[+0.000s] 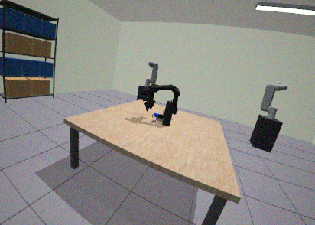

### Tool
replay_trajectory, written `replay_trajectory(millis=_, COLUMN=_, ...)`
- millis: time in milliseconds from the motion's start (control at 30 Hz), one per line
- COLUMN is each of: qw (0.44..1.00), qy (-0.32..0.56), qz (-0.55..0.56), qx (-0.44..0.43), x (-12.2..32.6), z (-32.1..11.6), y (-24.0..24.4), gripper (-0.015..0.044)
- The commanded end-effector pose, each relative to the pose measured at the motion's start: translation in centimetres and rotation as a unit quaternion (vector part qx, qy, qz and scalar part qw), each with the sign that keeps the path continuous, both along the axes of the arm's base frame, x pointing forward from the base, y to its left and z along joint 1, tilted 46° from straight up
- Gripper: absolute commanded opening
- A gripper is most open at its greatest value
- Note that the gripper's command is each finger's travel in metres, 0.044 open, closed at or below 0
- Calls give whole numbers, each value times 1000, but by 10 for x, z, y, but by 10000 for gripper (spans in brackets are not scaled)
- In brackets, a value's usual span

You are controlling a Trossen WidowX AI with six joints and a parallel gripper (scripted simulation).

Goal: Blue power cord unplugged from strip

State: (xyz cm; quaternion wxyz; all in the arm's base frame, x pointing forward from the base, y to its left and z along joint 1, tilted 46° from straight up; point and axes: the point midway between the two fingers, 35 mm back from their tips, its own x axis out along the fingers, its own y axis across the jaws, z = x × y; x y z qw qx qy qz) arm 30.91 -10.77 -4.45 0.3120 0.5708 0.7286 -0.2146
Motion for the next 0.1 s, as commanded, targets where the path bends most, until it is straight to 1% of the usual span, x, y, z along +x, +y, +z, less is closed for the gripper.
replay_trajectory(millis=0, qw=1000, qy=-1, qz=3, qx=-2, x=0, z=0, y=-1, gripper=440)
replay_trajectory(millis=67, qw=1000, qy=-1, qz=3, qx=-2, x=0, z=0, y=-1, gripper=440)
